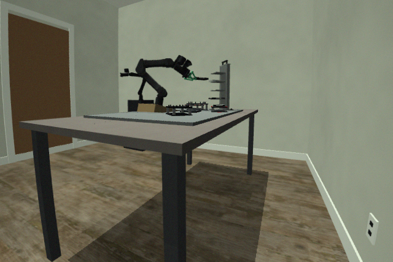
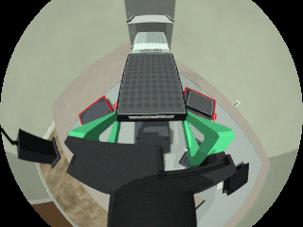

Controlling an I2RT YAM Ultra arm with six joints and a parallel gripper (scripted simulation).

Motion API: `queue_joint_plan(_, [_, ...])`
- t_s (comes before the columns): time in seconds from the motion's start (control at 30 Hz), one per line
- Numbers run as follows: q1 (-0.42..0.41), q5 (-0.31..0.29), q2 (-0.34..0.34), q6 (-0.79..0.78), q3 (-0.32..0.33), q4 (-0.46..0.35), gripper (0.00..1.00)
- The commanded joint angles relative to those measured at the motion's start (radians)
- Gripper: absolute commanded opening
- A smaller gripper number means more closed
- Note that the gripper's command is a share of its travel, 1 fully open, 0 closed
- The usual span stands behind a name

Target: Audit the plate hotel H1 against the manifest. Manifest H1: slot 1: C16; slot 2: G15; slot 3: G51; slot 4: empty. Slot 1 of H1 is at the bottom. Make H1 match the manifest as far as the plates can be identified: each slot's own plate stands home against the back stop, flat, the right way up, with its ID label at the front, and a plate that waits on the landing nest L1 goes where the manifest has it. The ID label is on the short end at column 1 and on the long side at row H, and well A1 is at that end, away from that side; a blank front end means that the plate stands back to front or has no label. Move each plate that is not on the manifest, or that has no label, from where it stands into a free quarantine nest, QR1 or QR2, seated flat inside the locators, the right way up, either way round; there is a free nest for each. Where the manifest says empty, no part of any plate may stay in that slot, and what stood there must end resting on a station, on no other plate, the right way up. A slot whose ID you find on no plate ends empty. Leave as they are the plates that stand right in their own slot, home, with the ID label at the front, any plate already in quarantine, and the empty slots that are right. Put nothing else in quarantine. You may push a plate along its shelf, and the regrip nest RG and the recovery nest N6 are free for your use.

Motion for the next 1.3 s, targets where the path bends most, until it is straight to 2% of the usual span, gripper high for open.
queue_joint_plan(0.0, [0.015,0.013,-0.024,0.008,-0.010,0.051,0.86])
queue_joint_plan(0.27, [0.028,0.025,-0.035,0.012,-0.048,0.077,0.86])
queue_joint_plan(0.33, [0.028,0.025,-0.035,0.012,-0.048,0.077,0.86])
queue_joint_plan(0.37, [0.030,0.027,-0.042,0.012,-0.016,0.078,0.86])
queue_joint_plan(0.43, [0.034,0.031,-0.038,0.013,-0.064,0.087,0.86])
queue_joint_plan(0.6, [0.042,0.038,-0.046,0.017,-0.070,0.103,0.86])
queue_joint_plan(0.83, [0.053,0.049,-0.053,0.020,-0.114,0.126,0.86])
queue_joint_plan(0.9, [0.053,0.049,-0.053,0.020,-0.114,0.126,0.86])
queue_joint_plan(0.93, [0.055,0.051,-0.060,0.021,-0.081,0.127,0.86])
queue_joint_plan(1.0, [0.058,0.054,-0.056,0.022,-0.125,0.136,0.86])
queue_joint_plan(1.17, [0.066,0.062,-0.063,0.025,-0.133,0.153,0.86])
queue_joint_plan(1.27, [0.071,0.066,-0.064,0.026,-0.163,0.164,0.86])
